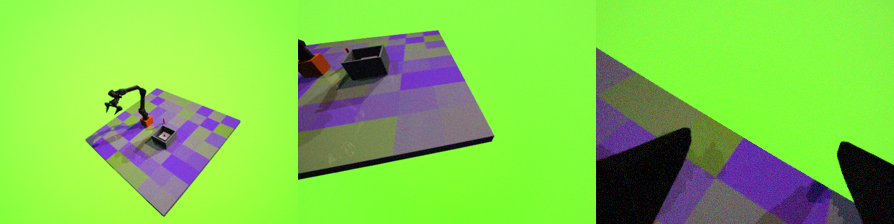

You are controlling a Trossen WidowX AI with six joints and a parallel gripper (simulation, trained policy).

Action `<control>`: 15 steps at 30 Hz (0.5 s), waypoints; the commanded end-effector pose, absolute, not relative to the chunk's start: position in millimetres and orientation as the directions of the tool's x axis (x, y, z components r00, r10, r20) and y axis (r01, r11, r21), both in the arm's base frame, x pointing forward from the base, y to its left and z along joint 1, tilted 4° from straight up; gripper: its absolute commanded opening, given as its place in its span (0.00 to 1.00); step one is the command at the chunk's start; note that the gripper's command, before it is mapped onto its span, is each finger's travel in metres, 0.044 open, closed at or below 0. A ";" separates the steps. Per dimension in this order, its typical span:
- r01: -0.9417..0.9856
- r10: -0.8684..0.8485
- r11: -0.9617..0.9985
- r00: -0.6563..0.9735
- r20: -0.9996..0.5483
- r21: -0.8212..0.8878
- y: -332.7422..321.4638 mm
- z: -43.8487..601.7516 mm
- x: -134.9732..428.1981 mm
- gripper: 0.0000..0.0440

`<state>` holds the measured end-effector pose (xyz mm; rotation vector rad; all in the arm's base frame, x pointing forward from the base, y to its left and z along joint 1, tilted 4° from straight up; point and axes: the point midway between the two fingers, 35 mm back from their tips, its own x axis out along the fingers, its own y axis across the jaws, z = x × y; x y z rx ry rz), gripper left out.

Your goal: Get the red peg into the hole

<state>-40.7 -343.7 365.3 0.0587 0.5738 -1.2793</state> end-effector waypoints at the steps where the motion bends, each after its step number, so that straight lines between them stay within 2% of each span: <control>1: 0.924 -0.807 0.349 0.210 -0.552 -0.158 -350.3 325.6 -12.9 1.00; 15: 0.912 -0.507 0.408 0.272 -0.818 0.050 -321.3 233.2 94.3 1.00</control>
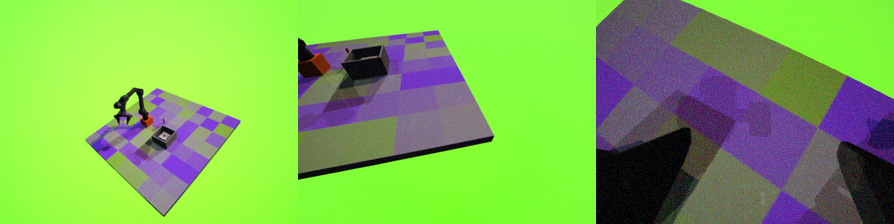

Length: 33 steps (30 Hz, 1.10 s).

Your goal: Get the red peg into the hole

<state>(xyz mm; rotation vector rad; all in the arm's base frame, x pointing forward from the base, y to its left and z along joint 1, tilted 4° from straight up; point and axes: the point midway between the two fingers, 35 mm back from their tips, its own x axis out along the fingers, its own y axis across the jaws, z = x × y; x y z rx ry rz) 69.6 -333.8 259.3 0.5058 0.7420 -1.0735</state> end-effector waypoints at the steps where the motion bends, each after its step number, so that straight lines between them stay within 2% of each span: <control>1: 0.910 -0.486 0.410 0.270 -0.831 0.056 -317.1 228.2 101.5 1.00; 18: 0.872 -0.220 0.488 0.174 -0.960 0.047 -219.0 172.9 200.7 1.00; 33: 0.817 -0.119 0.575 0.029 -0.992 -0.045 -111.7 148.7 240.6 1.00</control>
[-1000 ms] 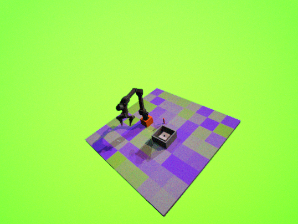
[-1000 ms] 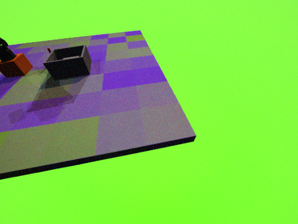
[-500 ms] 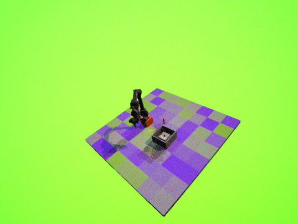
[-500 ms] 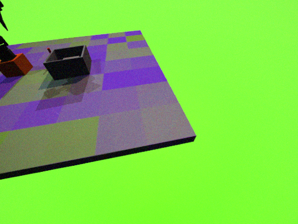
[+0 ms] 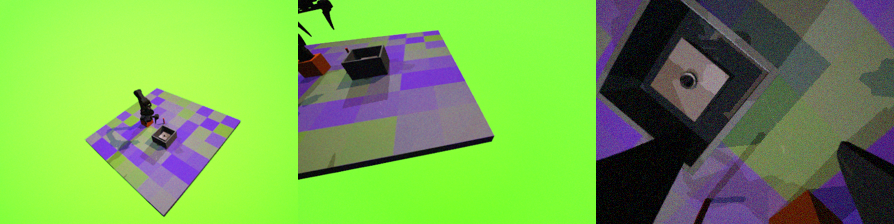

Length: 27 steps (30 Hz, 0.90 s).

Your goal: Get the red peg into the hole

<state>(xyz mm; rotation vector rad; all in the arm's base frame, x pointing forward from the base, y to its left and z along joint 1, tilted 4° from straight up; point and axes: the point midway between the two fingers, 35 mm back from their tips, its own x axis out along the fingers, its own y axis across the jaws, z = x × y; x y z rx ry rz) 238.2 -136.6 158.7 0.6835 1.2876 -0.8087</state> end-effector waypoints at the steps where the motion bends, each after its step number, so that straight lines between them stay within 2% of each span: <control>1: 0.813 -0.116 0.580 0.018 -0.993 -0.053 -104.5 147.4 241.5 1.00; 13: 0.767 -0.121 0.619 -0.116 -0.986 -0.166 -23.8 132.1 236.4 1.00; 27: 0.721 -0.198 0.613 -0.255 -0.946 -0.323 49.1 108.7 203.1 1.00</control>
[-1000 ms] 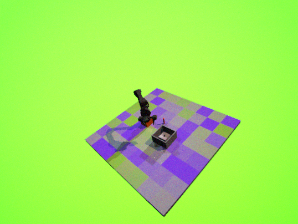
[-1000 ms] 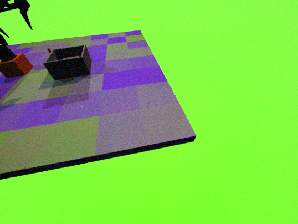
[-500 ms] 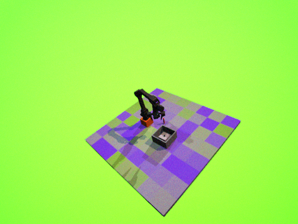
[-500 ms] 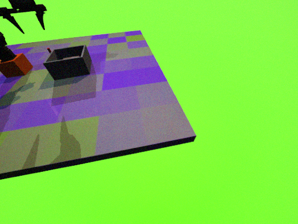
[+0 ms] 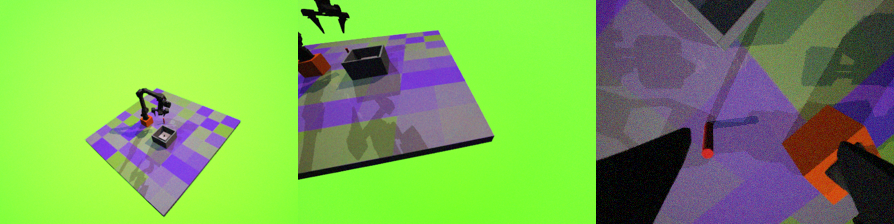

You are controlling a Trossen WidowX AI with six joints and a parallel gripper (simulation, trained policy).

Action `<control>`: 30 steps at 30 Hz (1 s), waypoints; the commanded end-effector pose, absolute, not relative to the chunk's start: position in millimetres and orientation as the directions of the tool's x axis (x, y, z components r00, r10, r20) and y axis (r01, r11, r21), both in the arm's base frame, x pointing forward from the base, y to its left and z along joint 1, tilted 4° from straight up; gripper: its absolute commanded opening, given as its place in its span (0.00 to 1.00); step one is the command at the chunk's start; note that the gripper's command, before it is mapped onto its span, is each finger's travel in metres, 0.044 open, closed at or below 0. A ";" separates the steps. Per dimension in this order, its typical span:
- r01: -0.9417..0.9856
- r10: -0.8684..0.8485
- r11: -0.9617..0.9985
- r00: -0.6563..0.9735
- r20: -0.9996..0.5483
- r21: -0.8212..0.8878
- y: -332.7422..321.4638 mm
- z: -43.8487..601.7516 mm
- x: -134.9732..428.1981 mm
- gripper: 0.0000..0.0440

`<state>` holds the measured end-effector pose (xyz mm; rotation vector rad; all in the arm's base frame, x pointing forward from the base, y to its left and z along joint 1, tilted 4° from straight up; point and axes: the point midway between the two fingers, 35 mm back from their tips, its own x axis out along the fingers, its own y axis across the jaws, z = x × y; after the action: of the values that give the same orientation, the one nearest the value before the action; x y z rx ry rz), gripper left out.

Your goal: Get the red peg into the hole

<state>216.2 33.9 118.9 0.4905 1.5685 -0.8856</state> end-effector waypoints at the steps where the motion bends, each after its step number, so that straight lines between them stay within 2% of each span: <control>1: 0.717 -0.206 0.612 -0.263 -0.943 -0.334 53.4 106.6 200.2 1.00; 13: 0.671 -0.277 0.620 -0.299 -0.913 -0.408 92.0 72.4 172.9 1.00; 30: 0.632 -0.302 0.687 -0.199 -0.932 -0.357 107.6 -0.4 169.9 1.00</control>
<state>172.8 109.6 18.6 0.3034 1.5691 -0.8738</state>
